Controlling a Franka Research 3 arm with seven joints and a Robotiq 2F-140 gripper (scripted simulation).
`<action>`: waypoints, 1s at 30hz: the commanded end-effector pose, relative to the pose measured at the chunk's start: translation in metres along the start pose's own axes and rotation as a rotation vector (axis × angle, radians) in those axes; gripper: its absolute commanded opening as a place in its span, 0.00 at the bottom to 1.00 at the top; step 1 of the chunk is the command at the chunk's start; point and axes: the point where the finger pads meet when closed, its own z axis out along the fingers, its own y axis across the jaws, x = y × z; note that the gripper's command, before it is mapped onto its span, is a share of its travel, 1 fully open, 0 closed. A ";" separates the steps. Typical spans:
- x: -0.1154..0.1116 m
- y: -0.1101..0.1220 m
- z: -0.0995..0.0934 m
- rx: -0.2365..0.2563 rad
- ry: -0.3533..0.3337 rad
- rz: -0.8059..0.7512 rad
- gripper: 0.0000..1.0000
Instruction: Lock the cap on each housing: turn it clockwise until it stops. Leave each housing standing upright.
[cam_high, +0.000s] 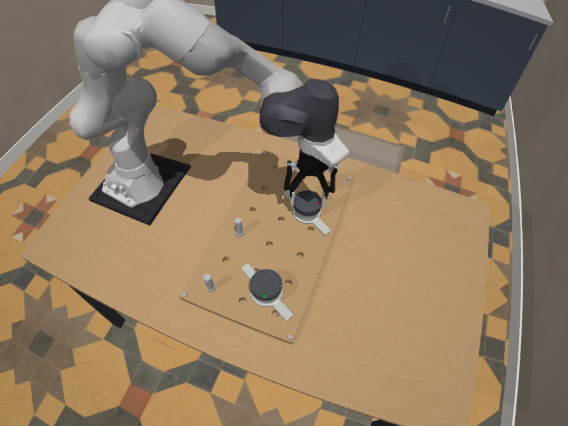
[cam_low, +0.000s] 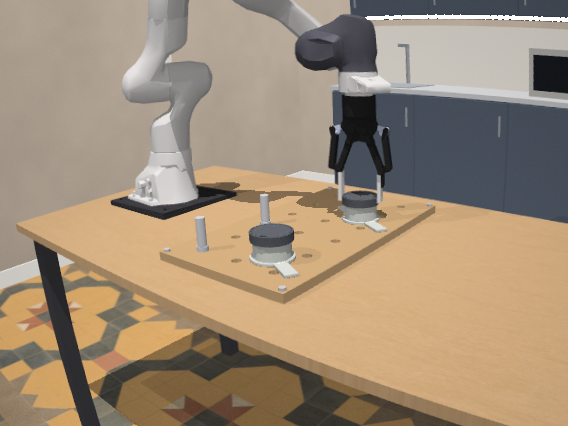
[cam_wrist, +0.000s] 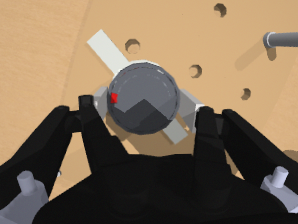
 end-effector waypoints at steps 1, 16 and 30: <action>0.005 0.003 0.001 -0.001 -0.002 -0.014 0.10; 0.024 0.009 0.001 -0.001 -0.002 -0.014 0.10; 0.043 0.015 0.001 -0.001 -0.002 -0.014 0.10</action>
